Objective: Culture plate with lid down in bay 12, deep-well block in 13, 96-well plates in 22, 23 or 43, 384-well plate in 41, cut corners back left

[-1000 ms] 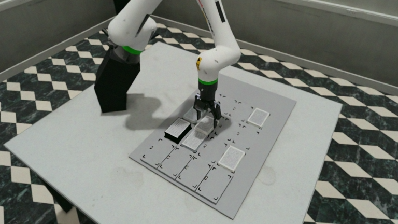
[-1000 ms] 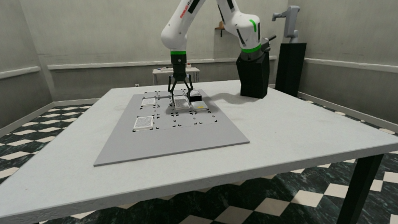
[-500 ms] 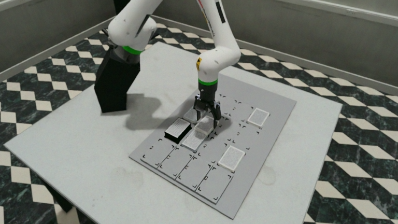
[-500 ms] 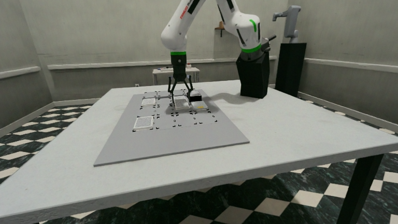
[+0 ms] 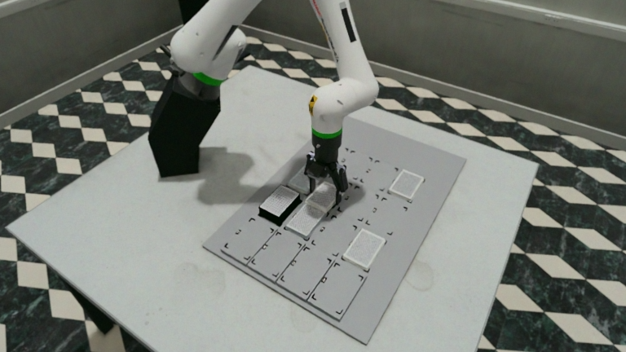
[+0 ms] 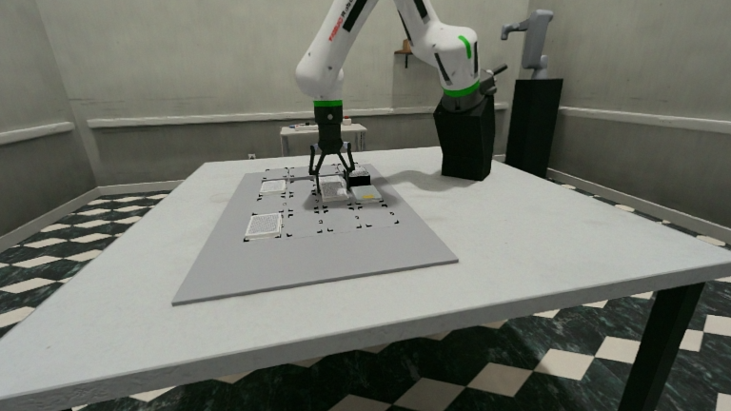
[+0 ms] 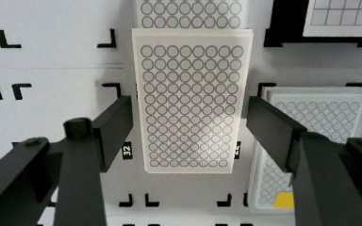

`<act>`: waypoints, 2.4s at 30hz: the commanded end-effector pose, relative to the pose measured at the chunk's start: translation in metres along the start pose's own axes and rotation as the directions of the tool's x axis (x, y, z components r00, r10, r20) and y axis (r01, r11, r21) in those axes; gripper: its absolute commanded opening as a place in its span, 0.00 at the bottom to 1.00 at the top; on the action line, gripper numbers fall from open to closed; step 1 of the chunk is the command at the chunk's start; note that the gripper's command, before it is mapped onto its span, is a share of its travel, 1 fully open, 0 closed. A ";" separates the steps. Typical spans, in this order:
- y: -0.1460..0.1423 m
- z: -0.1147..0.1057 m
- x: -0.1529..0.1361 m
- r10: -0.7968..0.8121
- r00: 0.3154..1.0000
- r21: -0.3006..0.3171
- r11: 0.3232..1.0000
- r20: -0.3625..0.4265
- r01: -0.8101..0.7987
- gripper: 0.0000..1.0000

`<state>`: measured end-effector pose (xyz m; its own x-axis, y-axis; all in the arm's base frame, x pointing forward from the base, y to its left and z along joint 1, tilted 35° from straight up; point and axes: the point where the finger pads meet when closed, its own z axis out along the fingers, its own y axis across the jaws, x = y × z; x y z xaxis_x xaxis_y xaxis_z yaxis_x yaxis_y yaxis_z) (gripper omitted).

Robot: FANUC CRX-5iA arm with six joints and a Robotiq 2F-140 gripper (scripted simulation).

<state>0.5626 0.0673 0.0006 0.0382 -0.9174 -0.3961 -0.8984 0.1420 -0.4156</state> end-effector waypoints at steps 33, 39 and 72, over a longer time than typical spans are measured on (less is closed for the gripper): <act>-0.001 0.000 0.000 0.000 1.000 0.002 1.000 0.000 0.000 0.62; -0.001 0.000 0.000 0.000 1.000 0.002 1.000 0.000 0.000 0.62; -0.001 0.000 0.000 0.000 1.000 0.002 1.000 0.000 0.000 0.60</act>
<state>0.5628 0.0673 0.0005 0.0383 -0.9174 -0.3962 -0.8983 0.1420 -0.4157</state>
